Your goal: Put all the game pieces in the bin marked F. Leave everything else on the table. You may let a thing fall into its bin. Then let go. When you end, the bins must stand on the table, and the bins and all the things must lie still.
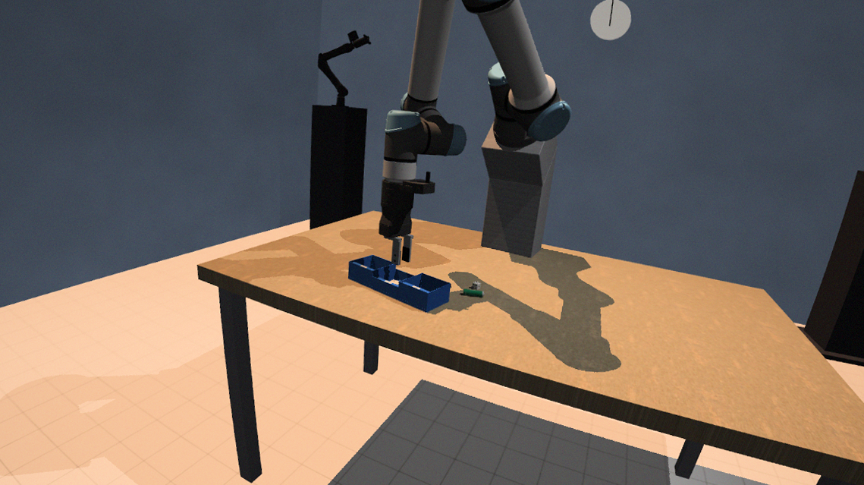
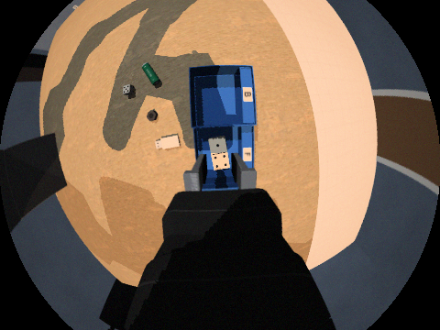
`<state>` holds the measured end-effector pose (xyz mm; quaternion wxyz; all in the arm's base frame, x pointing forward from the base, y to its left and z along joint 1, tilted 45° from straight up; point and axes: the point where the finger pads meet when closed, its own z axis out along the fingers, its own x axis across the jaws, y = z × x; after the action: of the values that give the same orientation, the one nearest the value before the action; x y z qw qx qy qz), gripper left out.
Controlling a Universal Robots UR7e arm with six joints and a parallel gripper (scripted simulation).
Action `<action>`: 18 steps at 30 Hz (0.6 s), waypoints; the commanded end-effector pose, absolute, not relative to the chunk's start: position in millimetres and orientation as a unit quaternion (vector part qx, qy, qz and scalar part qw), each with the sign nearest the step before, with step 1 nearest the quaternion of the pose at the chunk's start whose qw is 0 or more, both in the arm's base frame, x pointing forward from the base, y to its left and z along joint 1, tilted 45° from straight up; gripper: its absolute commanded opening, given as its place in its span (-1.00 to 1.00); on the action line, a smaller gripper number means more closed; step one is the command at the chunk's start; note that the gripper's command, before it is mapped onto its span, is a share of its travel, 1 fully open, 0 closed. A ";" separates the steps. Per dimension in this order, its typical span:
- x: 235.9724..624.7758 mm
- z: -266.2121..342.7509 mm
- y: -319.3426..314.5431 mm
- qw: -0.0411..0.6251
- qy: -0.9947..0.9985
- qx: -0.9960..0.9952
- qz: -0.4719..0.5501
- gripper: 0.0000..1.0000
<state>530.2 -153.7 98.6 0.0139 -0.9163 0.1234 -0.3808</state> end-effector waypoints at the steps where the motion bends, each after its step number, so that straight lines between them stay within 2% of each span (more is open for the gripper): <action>1: 516.4 85.1 -128.6 0.044 0.195 -0.904 -0.378 0.27; 18: 463.7 32.3 -31.5 0.129 0.371 -0.851 -0.348 0.27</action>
<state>479.3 -61.3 49.3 0.1096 -0.8771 0.3131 -0.3473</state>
